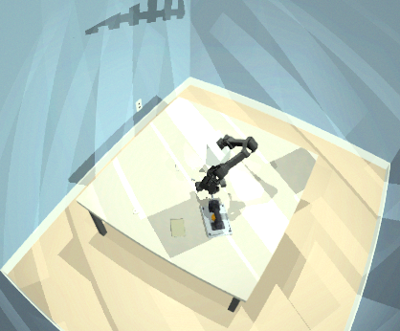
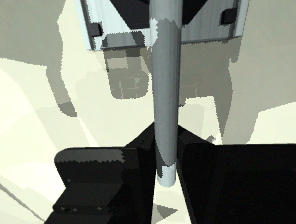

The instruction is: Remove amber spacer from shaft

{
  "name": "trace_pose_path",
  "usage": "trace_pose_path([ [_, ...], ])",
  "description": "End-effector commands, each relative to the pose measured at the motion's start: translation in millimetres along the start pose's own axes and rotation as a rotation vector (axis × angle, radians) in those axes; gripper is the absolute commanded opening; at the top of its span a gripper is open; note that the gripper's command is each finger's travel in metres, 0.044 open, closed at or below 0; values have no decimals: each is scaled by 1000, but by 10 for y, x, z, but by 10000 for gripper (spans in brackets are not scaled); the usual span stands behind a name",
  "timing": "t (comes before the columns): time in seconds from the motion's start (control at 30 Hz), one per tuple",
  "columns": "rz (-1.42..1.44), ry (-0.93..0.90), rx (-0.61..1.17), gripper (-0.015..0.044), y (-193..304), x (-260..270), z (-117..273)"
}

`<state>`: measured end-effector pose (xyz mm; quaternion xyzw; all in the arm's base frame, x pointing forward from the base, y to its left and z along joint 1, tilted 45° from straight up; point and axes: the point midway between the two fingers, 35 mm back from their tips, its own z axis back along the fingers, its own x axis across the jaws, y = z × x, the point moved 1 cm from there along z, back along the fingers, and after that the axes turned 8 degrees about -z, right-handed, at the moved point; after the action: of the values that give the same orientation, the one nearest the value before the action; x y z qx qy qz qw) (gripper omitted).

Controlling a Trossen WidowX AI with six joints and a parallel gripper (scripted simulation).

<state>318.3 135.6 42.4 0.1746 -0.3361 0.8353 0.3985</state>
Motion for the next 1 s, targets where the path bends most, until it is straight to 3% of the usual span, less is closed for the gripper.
trace_pose_path([
  [0.0,4,1,-7,0,-51,0,13],
  [0.97,4,1,-7,0,-131,12,16],
])
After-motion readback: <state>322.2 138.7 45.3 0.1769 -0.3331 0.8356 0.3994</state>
